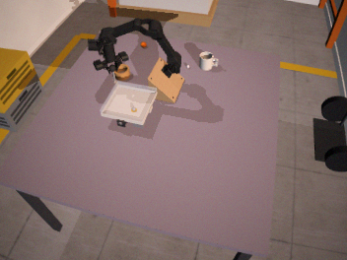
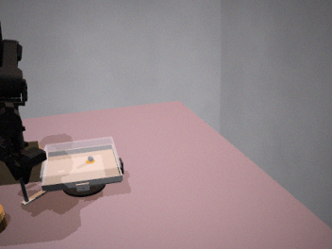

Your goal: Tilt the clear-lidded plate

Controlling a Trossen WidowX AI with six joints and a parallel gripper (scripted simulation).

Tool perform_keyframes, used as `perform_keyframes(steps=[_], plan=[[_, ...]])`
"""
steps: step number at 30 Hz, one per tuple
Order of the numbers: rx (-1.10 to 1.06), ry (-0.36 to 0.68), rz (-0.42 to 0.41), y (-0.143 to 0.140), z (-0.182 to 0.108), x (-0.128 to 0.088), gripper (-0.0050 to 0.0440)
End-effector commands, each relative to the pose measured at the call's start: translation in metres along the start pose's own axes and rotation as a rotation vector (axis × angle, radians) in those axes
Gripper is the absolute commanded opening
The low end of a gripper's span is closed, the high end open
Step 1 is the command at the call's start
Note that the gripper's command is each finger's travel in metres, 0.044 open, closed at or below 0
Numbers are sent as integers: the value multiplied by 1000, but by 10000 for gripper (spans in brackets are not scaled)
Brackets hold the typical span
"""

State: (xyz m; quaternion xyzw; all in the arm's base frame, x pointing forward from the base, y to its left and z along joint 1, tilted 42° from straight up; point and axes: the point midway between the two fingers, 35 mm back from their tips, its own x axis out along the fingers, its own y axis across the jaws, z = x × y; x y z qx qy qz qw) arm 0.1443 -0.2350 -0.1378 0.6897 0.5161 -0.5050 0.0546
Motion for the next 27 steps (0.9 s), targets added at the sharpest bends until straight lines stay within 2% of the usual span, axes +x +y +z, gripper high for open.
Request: perform_keyframes(steps=[1, 27], plan=[[6, 7, -1, -1, -2, -1, 150], [6, 7, -4, 0, -1, 0, 150]])
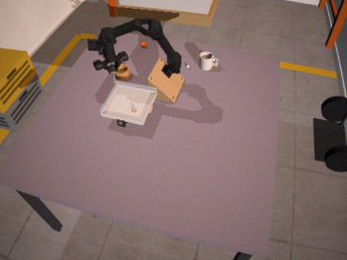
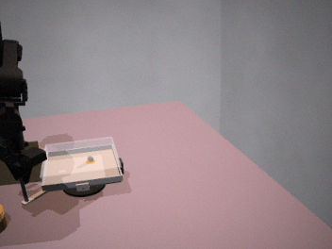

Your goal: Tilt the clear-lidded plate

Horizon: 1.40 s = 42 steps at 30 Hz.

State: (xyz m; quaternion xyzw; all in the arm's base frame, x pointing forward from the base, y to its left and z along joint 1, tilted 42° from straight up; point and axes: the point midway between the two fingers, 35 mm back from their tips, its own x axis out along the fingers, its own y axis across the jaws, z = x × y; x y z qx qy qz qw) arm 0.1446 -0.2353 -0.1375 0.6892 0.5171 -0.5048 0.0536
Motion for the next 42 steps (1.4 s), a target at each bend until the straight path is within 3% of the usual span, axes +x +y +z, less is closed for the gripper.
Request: perform_keyframes(steps=[1, 14, 23, 34, 42], plan=[[6, 6, -1, -1, -1, 0, 150], [6, 6, -1, -1, -1, 0, 150], [6, 6, -1, -1, -1, 0, 300], [5, 8, -20, -1, -1, 0, 300], [5, 8, -20, 0, -1, -13, 300]])
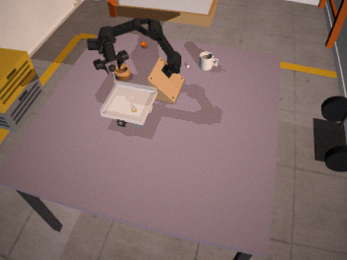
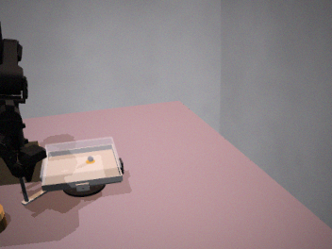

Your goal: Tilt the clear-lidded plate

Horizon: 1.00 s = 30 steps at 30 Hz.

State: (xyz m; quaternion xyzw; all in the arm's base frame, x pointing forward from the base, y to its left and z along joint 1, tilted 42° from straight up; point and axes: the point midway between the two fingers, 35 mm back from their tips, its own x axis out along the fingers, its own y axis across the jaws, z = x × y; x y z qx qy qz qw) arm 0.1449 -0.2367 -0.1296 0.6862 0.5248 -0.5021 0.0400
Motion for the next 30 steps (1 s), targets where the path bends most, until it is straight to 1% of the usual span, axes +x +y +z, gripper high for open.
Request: perform_keyframes(steps=[1, 3, 30], plan=[[-2, -7, 7, 2, 2, -8, 300], [-2, -7, 7, 2, 2, -8, 300], [-2, -7, 7, 2, 2, -50, 300]])
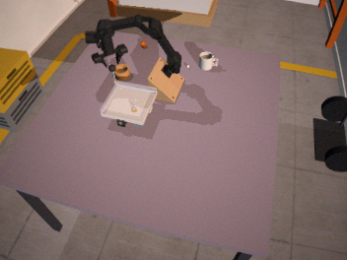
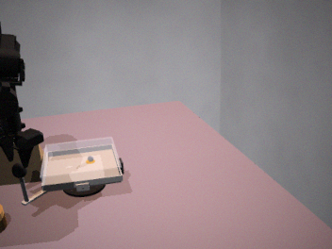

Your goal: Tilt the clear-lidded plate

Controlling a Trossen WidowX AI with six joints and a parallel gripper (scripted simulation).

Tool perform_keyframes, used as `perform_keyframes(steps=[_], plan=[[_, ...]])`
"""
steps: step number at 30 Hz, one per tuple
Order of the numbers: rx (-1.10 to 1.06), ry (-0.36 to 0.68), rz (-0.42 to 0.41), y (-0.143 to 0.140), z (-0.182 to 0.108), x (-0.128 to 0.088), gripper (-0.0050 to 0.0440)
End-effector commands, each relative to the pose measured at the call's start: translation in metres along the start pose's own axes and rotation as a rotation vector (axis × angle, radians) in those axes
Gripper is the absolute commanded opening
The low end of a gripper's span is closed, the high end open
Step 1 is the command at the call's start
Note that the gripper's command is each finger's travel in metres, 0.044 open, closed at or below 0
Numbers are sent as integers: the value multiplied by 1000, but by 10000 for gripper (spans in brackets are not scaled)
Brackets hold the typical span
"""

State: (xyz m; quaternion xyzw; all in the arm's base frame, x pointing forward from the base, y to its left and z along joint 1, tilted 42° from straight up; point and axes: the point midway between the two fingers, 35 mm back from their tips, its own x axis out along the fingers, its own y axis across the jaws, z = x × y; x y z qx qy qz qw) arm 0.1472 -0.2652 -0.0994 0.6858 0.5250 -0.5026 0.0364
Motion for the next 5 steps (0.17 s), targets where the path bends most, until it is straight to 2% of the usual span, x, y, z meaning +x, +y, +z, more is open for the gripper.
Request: perform_keyframes(steps=[1, 5], plan=[[-8, -10, 11, 2, 1, -10, 300], [-8, -10, 11, 2, 1, -12, 300]])
